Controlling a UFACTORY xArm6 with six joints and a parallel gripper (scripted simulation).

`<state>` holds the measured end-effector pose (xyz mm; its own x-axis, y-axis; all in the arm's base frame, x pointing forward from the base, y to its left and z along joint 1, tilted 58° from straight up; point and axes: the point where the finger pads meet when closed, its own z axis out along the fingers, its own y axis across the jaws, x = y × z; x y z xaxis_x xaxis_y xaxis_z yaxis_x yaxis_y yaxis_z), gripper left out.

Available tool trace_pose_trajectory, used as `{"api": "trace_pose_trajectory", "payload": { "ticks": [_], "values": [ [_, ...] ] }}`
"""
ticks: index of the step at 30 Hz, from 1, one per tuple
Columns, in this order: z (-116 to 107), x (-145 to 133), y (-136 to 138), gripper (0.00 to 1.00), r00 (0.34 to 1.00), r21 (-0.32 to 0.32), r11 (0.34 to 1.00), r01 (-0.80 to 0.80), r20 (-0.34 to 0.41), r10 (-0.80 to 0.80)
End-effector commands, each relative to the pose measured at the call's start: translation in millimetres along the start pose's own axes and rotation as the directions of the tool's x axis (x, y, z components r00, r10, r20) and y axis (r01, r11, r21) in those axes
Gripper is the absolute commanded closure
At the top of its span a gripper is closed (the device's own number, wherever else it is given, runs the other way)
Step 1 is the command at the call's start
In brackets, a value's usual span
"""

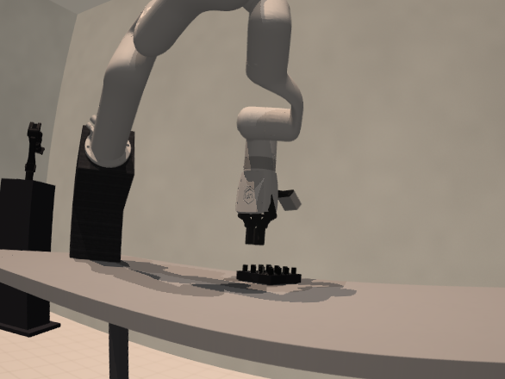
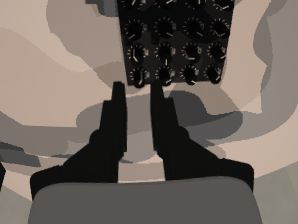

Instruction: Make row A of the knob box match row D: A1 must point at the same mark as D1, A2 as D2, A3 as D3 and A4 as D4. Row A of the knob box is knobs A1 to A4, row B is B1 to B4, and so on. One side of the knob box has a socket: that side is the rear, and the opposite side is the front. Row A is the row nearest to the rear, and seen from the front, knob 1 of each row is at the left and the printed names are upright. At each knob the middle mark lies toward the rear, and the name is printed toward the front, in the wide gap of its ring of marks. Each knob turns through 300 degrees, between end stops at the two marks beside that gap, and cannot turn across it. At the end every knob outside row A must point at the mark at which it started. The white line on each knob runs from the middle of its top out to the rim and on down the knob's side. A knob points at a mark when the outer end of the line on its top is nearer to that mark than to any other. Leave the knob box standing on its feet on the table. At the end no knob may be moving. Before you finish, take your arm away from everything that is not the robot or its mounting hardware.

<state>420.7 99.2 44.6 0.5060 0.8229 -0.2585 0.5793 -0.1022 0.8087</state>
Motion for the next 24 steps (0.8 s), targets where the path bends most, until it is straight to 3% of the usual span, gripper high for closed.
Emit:
{"api": "trace_pose_trajectory", "payload": {
  "ticks": [1,24],
  "values": [
    [-0.6,0.8,0.3,0.81,1.000,0.000,1.000,0.000,-0.002,0.000],
    [1.5,0.8,0.3,0.81,1.000,0.000,1.000,0.000,-0.002,0.000]
  ]
}}
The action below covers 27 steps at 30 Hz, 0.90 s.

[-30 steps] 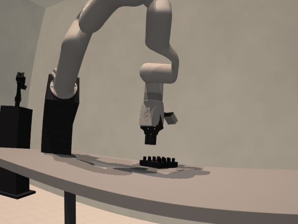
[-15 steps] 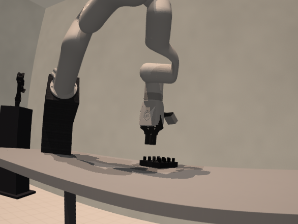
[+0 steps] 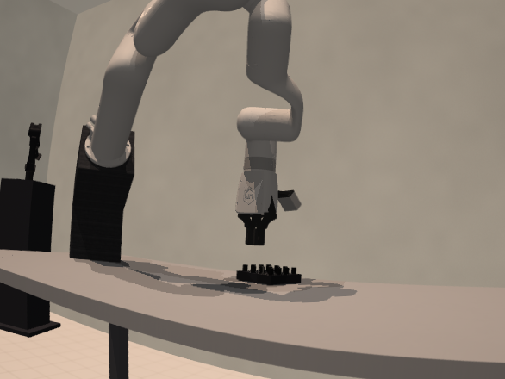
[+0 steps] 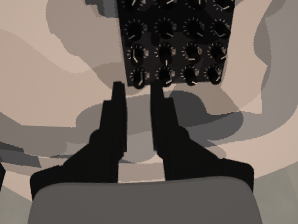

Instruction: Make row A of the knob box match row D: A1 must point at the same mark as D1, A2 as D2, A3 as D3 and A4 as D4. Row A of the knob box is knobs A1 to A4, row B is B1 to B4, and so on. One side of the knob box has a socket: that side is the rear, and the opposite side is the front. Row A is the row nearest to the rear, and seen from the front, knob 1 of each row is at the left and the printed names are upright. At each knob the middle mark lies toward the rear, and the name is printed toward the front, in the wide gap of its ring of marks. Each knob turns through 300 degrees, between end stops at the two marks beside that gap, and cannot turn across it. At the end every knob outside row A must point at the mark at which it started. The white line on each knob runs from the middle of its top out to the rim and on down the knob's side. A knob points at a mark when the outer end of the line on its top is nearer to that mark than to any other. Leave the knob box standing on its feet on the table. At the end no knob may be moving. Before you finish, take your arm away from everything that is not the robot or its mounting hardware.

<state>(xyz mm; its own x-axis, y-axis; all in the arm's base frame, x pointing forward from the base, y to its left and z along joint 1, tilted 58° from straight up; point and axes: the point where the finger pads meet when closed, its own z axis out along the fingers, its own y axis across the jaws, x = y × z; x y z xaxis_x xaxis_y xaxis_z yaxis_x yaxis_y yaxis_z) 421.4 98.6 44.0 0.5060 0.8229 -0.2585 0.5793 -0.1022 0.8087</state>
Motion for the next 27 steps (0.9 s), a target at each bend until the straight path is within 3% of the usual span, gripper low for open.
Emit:
{"api": "trace_pose_trajectory", "payload": {
  "ticks": [1,27],
  "values": [
    [0.9,0.8,0.3,0.81,1.000,0.000,1.000,0.000,-0.002,0.000],
    [28.2,0.9,0.2,0.81,1.000,0.000,1.000,0.000,-0.002,0.000]
  ]
}}
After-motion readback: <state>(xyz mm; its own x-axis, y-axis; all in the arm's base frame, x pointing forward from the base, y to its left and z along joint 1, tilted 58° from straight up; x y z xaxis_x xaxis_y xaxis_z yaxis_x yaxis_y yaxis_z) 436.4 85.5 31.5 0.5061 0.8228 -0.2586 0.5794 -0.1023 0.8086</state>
